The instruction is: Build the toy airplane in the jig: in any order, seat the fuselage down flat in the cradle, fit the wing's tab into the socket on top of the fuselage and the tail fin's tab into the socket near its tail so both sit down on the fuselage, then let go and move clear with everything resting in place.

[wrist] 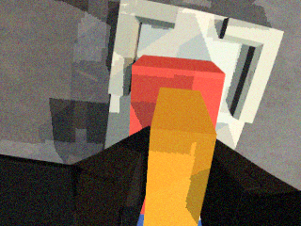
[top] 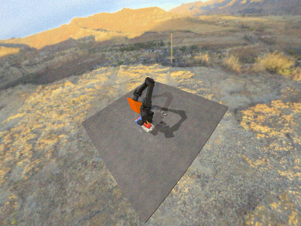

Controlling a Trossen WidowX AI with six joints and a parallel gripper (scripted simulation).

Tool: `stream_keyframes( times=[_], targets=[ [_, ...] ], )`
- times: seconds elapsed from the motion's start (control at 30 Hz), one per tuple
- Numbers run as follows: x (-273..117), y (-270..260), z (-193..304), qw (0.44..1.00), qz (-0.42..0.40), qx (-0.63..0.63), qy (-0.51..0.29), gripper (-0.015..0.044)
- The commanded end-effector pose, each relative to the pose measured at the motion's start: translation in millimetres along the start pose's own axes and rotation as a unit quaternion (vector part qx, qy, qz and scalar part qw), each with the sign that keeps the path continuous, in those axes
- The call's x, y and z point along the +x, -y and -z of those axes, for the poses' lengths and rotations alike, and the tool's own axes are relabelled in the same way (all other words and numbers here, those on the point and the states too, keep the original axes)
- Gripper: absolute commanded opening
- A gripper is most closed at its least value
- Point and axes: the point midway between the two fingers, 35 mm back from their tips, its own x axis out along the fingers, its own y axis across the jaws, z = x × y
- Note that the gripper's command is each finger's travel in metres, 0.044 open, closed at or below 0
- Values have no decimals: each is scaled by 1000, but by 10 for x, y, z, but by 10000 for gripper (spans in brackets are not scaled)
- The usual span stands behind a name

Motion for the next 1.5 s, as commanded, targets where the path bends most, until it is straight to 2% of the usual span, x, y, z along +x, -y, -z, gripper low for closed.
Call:
stream_keyframes(
  times=[0.0, 0.17, 0.43, 0.7, 1.47],
  targets=[
    [-5, 0, -5, 1000, -1, 1, 1, 65],
    [-16, 1, -1, 1000, 0, 0, 0, 65],
    [-412, -1, -3, 1000, 0, 1, 1, 65],
    [-390, 4, 10, 1000, 0, 1, 1, 65],
    [-16, -1, 5, 1000, -1, 1, 1, 65]
  ],
)
